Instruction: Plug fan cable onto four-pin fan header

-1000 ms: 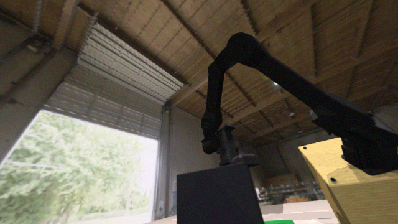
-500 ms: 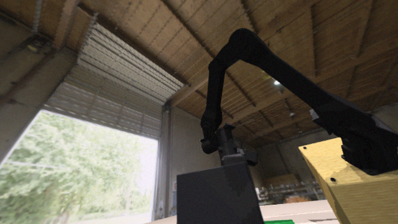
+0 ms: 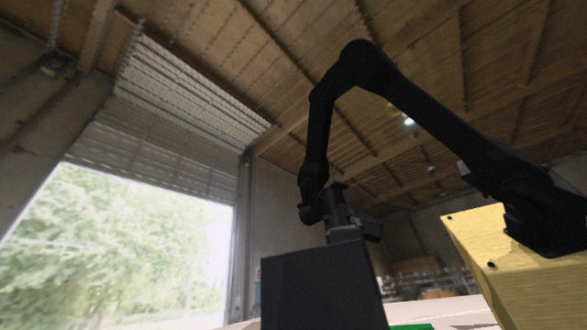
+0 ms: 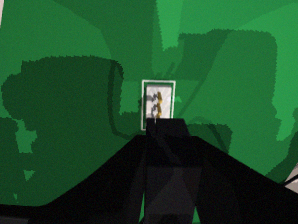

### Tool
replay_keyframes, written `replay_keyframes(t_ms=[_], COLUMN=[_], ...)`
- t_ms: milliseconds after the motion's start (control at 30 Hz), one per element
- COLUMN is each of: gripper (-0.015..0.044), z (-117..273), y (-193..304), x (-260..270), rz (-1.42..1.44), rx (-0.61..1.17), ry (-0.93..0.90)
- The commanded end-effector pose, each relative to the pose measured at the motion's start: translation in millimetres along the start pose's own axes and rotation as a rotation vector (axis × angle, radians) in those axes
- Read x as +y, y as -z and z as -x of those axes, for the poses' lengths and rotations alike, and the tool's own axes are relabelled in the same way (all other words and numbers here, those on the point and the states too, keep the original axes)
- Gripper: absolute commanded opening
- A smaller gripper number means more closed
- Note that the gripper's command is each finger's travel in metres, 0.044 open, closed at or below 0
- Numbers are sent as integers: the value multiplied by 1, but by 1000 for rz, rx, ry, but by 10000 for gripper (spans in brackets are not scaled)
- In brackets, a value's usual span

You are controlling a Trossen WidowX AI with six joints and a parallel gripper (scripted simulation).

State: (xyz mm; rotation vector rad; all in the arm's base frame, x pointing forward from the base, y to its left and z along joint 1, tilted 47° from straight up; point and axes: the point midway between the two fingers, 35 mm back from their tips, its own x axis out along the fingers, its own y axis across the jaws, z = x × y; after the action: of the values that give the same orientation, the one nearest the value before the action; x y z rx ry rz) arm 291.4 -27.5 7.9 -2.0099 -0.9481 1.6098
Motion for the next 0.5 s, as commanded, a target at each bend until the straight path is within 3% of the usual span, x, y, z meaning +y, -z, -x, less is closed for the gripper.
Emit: replay_keyframes(t_ms=[0, 467], gripper=[0, 0], z=[1, 1], y=[-3, -4], x=[0, 1], rz=[-3, 14], rx=[1, 1], ry=[-1, -1])
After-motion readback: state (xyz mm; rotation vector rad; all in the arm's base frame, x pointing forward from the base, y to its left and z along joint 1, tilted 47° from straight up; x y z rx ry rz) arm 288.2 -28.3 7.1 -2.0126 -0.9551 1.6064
